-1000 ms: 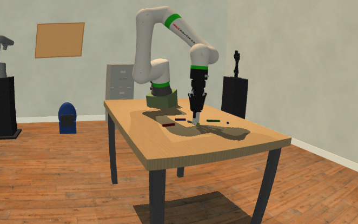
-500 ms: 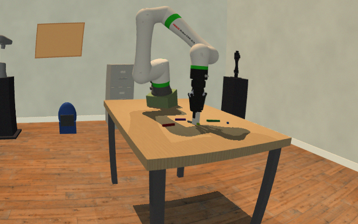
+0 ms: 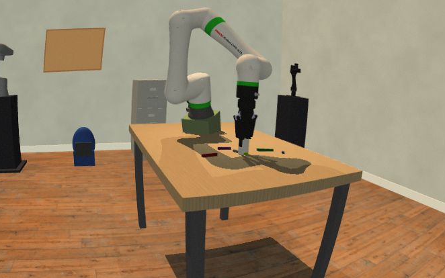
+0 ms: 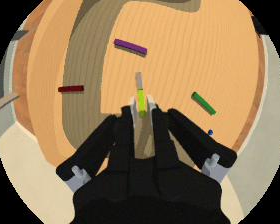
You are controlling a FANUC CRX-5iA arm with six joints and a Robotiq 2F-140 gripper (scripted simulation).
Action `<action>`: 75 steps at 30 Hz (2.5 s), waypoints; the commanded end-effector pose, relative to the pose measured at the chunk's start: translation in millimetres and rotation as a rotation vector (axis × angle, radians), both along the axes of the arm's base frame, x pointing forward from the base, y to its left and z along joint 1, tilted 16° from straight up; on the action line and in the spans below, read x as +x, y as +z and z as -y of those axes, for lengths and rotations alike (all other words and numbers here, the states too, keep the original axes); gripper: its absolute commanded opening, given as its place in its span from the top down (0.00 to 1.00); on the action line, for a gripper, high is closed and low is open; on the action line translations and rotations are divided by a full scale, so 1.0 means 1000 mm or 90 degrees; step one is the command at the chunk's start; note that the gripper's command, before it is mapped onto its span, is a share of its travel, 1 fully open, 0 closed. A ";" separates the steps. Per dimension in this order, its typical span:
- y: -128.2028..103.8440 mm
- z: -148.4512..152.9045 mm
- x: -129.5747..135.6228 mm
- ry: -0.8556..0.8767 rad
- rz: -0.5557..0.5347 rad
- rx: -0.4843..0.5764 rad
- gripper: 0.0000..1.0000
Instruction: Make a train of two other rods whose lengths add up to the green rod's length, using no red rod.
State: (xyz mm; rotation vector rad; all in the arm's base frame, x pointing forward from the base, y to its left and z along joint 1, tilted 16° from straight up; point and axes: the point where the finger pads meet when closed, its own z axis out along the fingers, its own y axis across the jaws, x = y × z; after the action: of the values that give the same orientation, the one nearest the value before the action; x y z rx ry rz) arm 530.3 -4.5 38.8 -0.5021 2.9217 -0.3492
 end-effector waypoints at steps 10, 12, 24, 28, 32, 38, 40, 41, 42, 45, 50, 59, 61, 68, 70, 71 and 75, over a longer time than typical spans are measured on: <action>0.014 -0.003 -0.003 0.000 0.000 0.000 0.85; 0.023 -0.005 -0.004 0.000 0.000 0.000 0.85; 0.079 -0.017 -0.016 0.000 0.000 0.000 0.85; 0.084 -0.018 -0.017 0.000 0.000 0.000 0.85; 0.087 -0.018 -0.017 0.000 0.000 0.000 0.85; 0.087 -0.018 -0.017 0.000 0.000 0.000 0.00; 0.087 -0.018 -0.017 0.000 0.000 0.000 0.00; 0.087 -0.018 -0.017 0.000 0.000 0.000 0.00; 0.087 -0.018 -0.017 0.000 0.000 0.000 0.00; 0.087 -0.018 -0.017 0.000 0.000 0.000 0.00; 0.087 -0.018 -0.017 0.000 0.000 0.000 0.00; 0.089 -0.019 -0.018 0.000 0.000 0.000 0.00; 0.091 -0.019 -0.018 0.000 0.000 0.000 0.00; 0.114 -0.024 -0.023 0.000 0.000 0.000 0.00; 0.123 -0.026 -0.024 0.000 0.000 0.000 0.00; 0.127 -0.027 -0.025 0.000 0.000 0.000 0.00; 0.144 -0.030 -0.029 0.000 0.000 0.000 0.00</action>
State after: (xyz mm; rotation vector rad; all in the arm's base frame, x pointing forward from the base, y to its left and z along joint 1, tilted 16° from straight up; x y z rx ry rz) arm 504.0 23.1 171.1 -0.5021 2.9212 -0.3490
